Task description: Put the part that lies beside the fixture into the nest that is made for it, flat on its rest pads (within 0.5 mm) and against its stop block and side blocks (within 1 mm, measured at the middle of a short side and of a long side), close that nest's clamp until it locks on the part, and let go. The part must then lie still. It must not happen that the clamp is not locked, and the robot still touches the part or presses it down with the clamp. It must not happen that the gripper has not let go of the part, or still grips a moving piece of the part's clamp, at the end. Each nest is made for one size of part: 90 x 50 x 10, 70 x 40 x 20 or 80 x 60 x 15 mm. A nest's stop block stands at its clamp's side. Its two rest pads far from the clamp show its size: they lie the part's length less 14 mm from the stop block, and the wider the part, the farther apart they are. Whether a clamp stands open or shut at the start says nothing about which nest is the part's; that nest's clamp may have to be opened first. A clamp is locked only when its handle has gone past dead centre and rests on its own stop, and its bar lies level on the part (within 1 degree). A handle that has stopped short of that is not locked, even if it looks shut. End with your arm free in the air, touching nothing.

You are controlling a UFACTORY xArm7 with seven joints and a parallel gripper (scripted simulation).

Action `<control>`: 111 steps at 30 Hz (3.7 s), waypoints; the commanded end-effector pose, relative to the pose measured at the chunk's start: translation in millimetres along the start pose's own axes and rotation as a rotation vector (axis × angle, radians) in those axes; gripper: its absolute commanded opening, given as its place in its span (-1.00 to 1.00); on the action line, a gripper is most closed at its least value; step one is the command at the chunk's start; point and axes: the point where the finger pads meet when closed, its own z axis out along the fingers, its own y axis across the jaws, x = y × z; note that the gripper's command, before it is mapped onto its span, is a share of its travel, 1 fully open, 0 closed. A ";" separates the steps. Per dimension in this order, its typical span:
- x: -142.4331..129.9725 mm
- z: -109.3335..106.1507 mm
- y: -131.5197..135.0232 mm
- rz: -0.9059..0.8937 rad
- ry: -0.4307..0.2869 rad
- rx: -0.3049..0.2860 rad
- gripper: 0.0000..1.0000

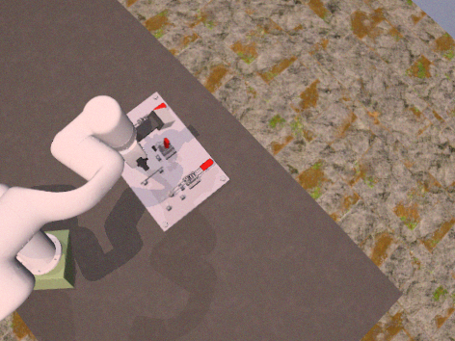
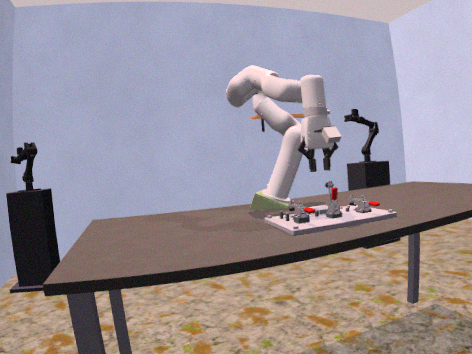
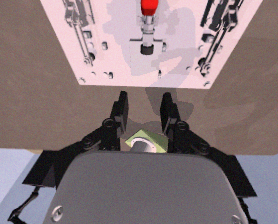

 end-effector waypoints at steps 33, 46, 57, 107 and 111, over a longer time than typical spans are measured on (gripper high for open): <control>56.8 -41.9 0.1 0.001 -0.007 -0.002 -0.05; 81.4 -41.8 0.1 0.001 -0.007 -0.002 -0.05; 81.4 -37.8 0.2 0.001 -0.007 -0.002 -0.05; 80.8 50.4 0.3 0.001 -0.007 -0.002 -0.05; 80.8 50.4 0.3 0.001 -0.007 -0.002 -0.05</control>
